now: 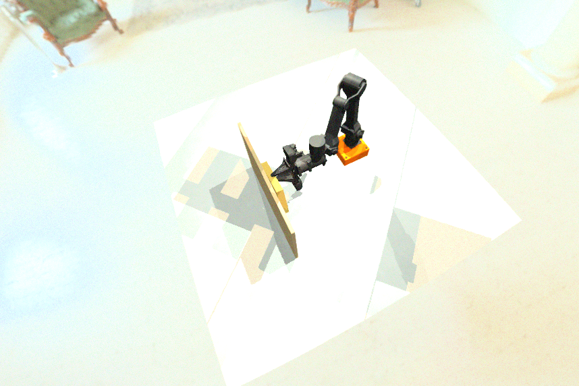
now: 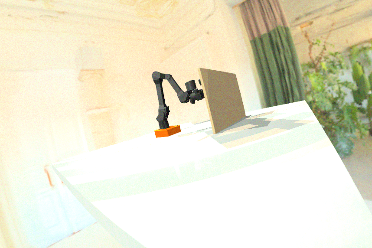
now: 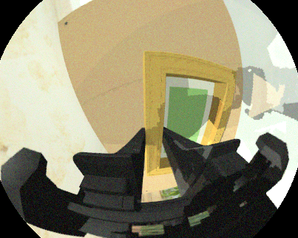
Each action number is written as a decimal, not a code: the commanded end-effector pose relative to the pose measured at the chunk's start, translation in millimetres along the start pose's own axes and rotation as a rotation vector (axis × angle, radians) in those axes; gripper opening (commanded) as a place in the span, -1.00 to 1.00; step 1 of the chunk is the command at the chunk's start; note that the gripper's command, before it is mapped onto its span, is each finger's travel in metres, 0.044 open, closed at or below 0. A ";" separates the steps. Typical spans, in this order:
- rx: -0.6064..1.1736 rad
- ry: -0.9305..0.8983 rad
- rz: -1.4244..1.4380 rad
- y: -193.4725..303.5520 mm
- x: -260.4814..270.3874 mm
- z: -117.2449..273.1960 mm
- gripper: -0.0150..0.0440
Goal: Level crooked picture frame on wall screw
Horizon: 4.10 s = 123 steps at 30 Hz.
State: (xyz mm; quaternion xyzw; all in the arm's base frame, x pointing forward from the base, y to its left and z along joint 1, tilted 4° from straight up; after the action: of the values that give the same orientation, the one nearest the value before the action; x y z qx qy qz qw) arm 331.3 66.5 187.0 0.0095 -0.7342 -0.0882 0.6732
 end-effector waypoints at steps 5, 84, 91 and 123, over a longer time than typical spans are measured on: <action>0.001 0.000 -0.005 -0.4 2.2 -0.2 -0.49; 0.001 0.000 -0.005 3.2 7.0 -0.2 -0.49; 0.001 0.000 -0.006 6.3 8.4 -0.2 -0.49; 0.001 0.000 -0.006 5.5 6.3 -0.2 -0.49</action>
State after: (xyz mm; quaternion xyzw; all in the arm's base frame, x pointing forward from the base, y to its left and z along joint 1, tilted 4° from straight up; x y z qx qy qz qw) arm 331.5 70.8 193.7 0.0097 -0.7321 -0.0873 0.6755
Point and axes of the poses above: the point midway between the two fingers, 35 mm back from their tips, its own z axis back along the fingers, its own x axis across the jaws, y = z × x, the point moved 6 cm from there along z, back along the fingers, and after that the axes turned 7 degrees about z, right-handed, at the moved point
